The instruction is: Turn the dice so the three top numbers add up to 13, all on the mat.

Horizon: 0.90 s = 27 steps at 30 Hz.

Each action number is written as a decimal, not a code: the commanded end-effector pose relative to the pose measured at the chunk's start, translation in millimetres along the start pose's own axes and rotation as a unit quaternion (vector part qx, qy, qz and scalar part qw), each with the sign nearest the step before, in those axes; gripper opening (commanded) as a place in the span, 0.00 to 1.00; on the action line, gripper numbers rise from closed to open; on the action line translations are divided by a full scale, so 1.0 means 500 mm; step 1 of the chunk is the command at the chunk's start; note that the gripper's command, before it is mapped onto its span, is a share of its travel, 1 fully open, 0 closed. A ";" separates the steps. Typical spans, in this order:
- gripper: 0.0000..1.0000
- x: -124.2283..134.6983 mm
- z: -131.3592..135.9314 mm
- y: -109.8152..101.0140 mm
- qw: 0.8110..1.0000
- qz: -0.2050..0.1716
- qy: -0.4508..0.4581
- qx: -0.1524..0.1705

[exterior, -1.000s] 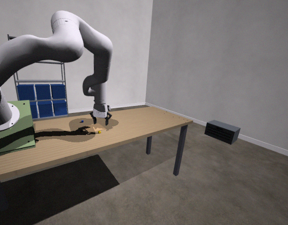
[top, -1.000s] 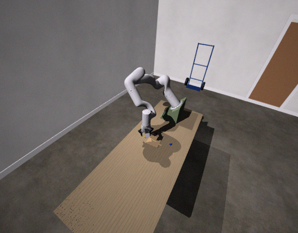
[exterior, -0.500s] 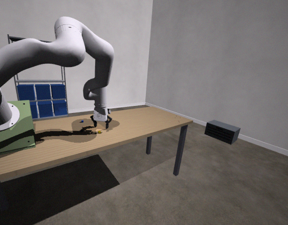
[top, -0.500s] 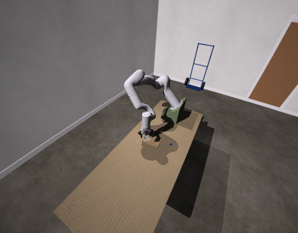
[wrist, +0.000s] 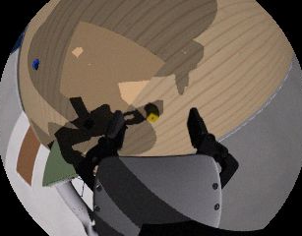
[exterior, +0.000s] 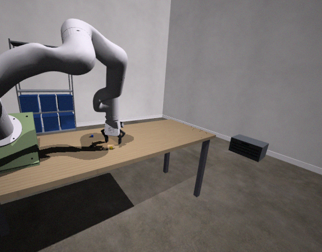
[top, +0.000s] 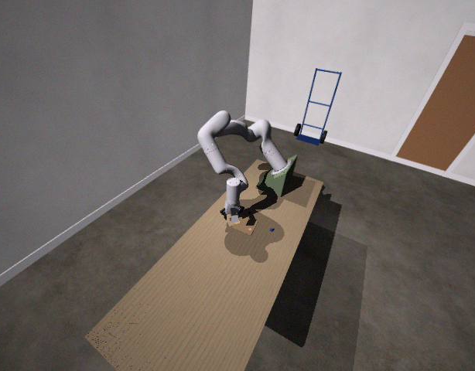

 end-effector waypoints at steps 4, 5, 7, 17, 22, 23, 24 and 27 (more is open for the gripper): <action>1.00 -0.001 0.001 -0.001 1.000 0.000 0.000 0.001; 1.00 -0.001 0.001 -0.001 1.000 0.000 0.000 0.001; 1.00 -0.001 0.001 -0.001 1.000 0.000 0.000 0.001; 1.00 -0.001 0.000 -0.001 1.000 0.000 0.000 0.001; 1.00 0.000 -0.027 -0.001 1.000 0.000 0.000 0.001; 1.00 0.000 -0.038 -0.001 1.000 0.000 0.000 0.001; 1.00 0.000 -0.051 -0.001 1.000 0.000 0.000 0.001; 1.00 0.001 -0.099 -0.001 1.000 0.000 0.000 0.001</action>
Point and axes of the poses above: the point where the finger pads meet when closed, its own y axis out along the fingers, its own z axis across the jaws, x = y × z, the point moved 5 cm from there along -y, back along the fingers, and after that the axes turned 7 degrees about -y, right-handed, at the moved point
